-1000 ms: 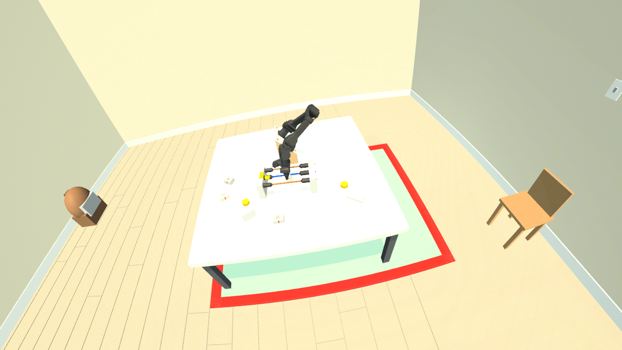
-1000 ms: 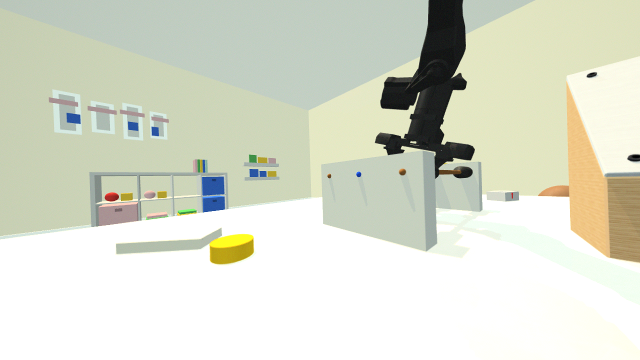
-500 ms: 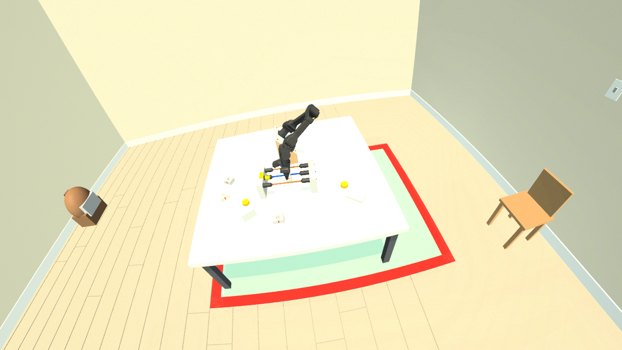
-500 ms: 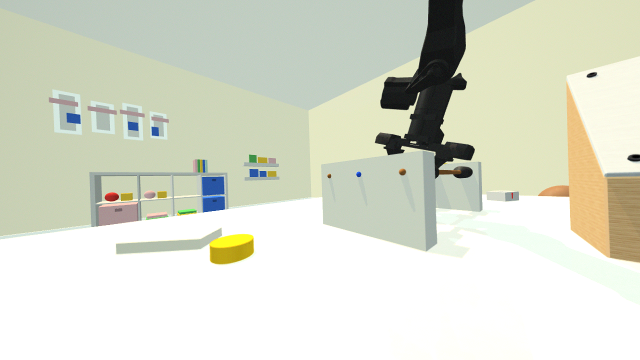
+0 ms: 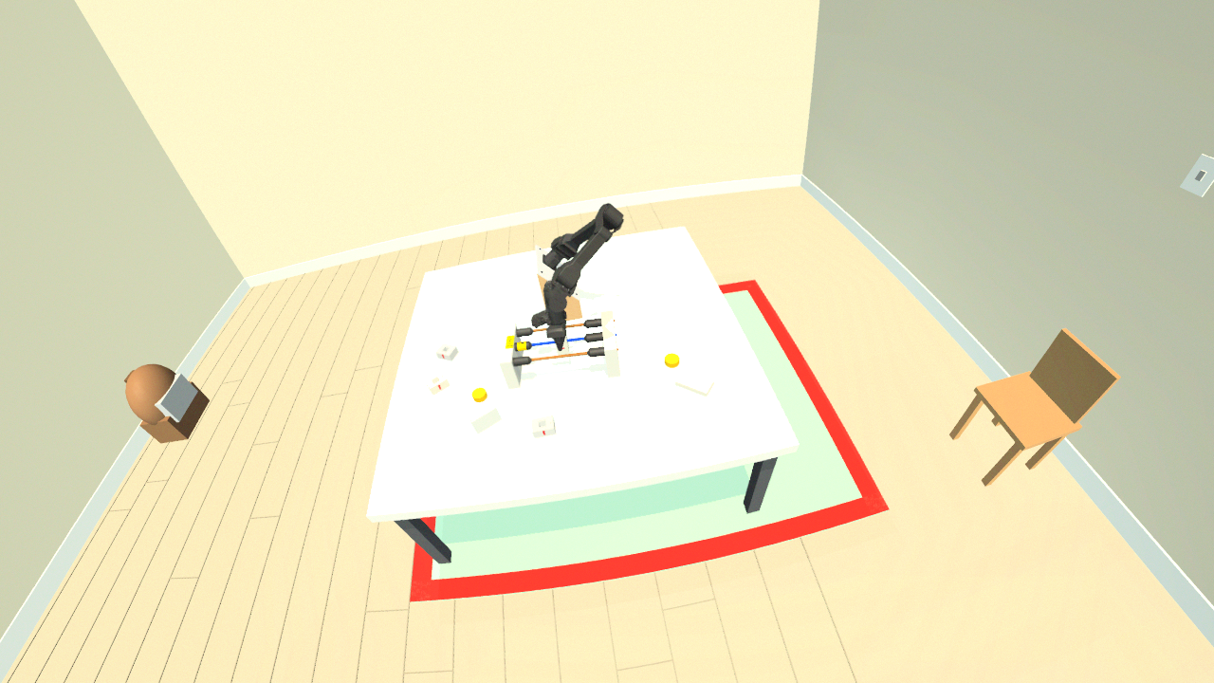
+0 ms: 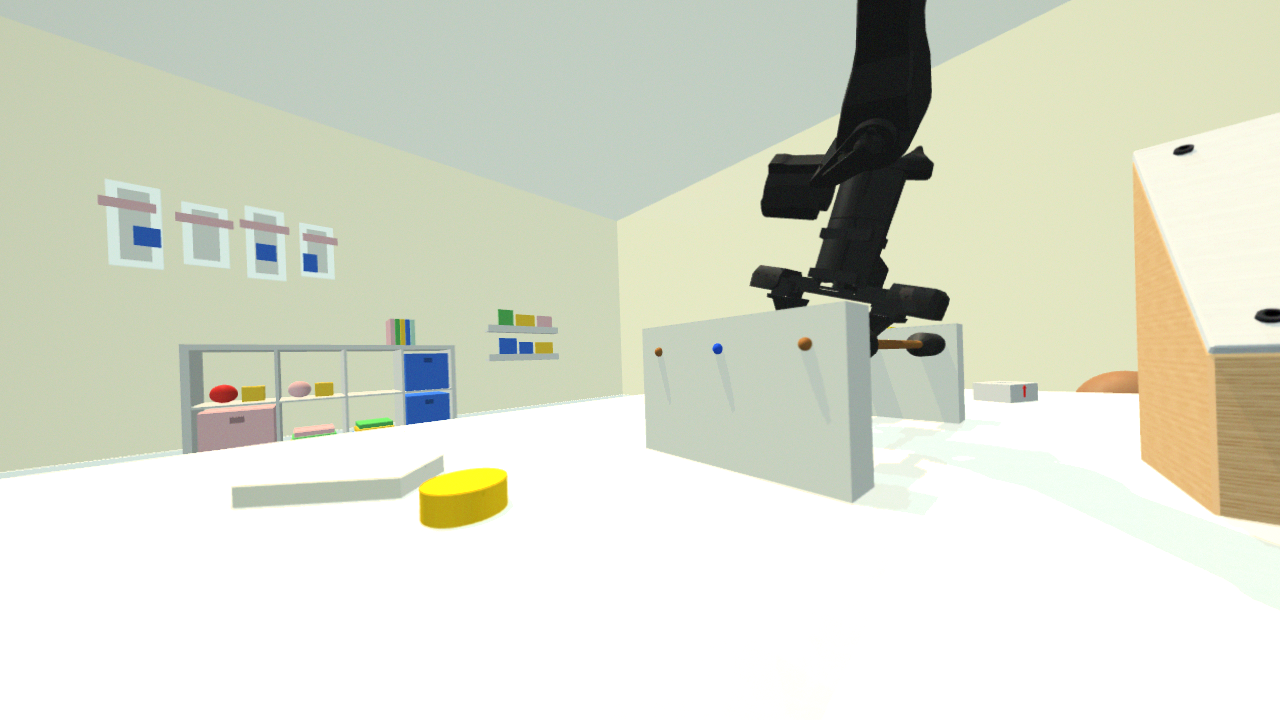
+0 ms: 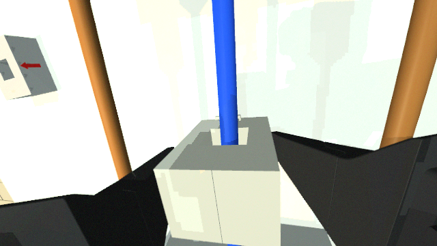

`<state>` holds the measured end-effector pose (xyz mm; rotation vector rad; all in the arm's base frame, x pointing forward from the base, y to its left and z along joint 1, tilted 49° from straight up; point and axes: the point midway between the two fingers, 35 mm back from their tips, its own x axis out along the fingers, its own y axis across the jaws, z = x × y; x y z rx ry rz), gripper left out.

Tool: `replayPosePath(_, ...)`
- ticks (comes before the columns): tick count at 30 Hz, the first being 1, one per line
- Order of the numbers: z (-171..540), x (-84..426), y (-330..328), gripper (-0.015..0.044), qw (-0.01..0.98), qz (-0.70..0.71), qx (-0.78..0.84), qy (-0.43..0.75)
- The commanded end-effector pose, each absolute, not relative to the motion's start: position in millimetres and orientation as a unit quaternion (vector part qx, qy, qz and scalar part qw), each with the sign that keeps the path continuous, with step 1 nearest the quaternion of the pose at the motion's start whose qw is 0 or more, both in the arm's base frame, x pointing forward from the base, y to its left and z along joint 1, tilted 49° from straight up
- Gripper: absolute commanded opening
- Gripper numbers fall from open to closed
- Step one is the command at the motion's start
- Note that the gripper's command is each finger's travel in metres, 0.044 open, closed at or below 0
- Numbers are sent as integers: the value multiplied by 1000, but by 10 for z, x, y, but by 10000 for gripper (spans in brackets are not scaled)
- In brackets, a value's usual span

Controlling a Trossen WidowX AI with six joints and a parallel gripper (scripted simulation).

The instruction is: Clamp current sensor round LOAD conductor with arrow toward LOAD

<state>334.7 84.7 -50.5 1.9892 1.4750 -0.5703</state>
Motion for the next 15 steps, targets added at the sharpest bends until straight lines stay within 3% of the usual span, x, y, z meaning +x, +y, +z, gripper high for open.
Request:
replayPosePath(1, -505, 3347, 848, 116, 296, -214, 748, 555)
replayPosePath(6, -520, 3353, 843, 4, 293, -220, 741, 563)
replayPosePath(15, -510, 3335, 841, 0, 292, -222, 741, 562)
